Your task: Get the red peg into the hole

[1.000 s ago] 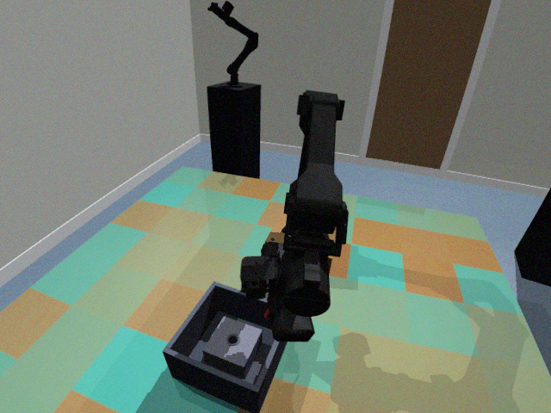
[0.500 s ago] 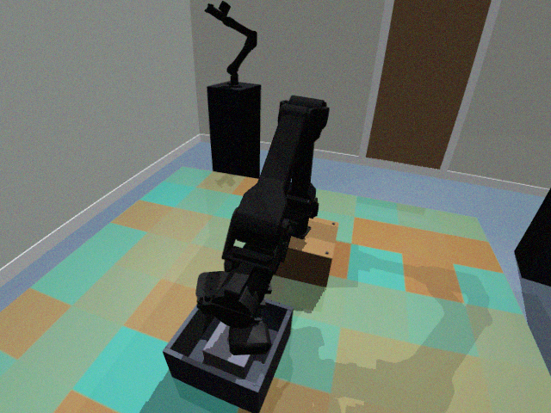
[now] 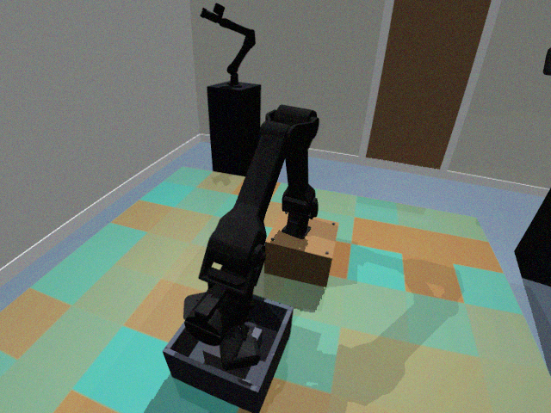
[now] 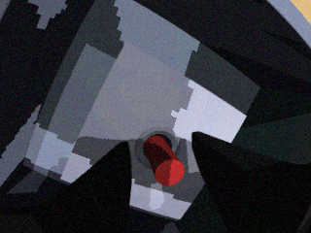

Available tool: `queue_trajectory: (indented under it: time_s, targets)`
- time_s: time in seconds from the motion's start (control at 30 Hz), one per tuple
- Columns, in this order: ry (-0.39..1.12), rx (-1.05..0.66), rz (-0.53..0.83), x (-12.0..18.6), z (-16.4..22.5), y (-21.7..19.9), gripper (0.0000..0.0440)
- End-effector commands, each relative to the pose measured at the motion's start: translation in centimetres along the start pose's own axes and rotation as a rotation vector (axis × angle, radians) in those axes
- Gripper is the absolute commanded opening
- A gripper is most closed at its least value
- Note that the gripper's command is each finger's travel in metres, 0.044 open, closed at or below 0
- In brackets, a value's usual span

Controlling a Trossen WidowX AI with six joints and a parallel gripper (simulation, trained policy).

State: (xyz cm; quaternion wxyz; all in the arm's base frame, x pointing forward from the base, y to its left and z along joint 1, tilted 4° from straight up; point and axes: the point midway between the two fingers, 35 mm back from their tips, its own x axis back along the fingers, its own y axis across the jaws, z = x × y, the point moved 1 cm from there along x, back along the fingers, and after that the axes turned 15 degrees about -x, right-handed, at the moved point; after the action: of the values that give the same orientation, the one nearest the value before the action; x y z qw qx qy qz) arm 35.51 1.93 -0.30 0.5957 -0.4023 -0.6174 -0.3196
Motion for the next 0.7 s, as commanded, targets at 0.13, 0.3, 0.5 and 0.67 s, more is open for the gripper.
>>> queue_trajectory:
  time_s: [0.13, 0.3, 0.5, 0.67]
  targets:
    - [0.045, -0.005, -0.011, 0.5, -1.3, 1.4, 0.0297]
    - [0.073, -0.011, -0.036, 0.9, -2.2, 2.9, 0.0386]
    - [0.100, -0.014, -0.098, 1.7, -3.3, 5.1, 0.0440]
    - [0.110, -0.010, -0.162, 2.5, -4.0, 7.0, 0.0440]
